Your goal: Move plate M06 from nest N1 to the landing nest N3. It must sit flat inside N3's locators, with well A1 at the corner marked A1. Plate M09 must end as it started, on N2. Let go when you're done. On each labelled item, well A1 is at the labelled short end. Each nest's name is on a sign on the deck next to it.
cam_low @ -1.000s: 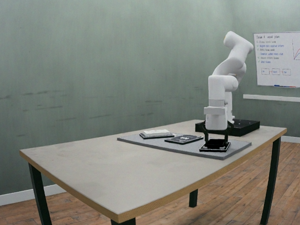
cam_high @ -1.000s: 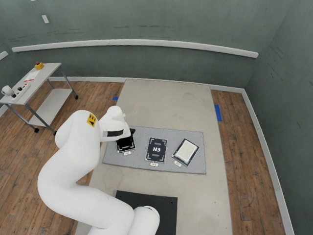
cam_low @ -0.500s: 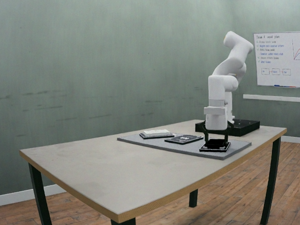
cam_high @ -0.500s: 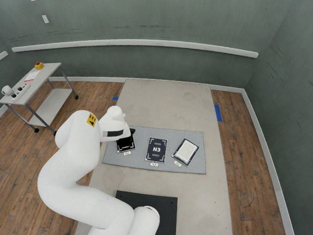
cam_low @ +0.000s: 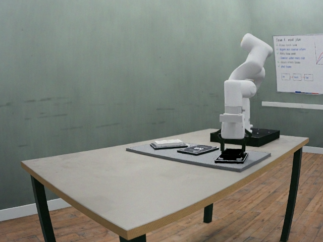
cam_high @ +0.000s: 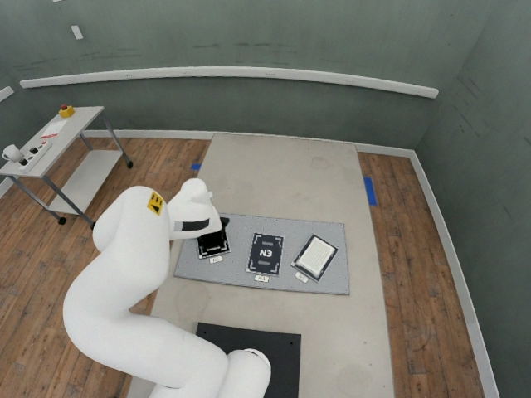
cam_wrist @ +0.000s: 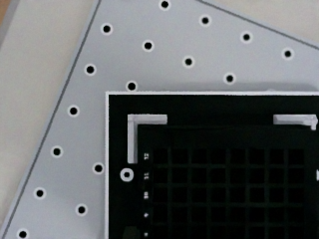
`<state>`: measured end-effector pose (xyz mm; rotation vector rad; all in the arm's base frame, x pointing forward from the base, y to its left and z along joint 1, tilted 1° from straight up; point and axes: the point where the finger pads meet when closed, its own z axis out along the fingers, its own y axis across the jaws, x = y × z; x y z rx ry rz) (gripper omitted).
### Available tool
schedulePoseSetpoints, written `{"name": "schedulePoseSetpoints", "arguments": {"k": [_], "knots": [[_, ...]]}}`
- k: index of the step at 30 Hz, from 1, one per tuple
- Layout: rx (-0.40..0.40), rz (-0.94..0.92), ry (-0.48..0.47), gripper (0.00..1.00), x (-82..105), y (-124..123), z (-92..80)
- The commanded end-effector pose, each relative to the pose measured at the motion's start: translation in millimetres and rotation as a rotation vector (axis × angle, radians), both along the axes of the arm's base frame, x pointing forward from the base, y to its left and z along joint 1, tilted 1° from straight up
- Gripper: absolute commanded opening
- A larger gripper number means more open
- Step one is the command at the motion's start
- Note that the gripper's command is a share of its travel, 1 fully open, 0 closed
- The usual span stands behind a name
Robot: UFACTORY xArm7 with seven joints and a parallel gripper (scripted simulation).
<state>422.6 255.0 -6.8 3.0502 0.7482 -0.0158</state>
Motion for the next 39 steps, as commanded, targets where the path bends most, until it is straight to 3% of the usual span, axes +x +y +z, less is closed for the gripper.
{"name": "schedulePoseSetpoints", "arguments": {"k": [1, 33, 39], "knots": [[0.002, 0.000, -0.003, 0.00, 1.5, 1, 4.6], [0.002, 0.000, -0.003, 0.00, 1.6, 1, 17.9], [0.002, 0.000, -0.003, 0.00, 1.6, 1, 27.9]]}}
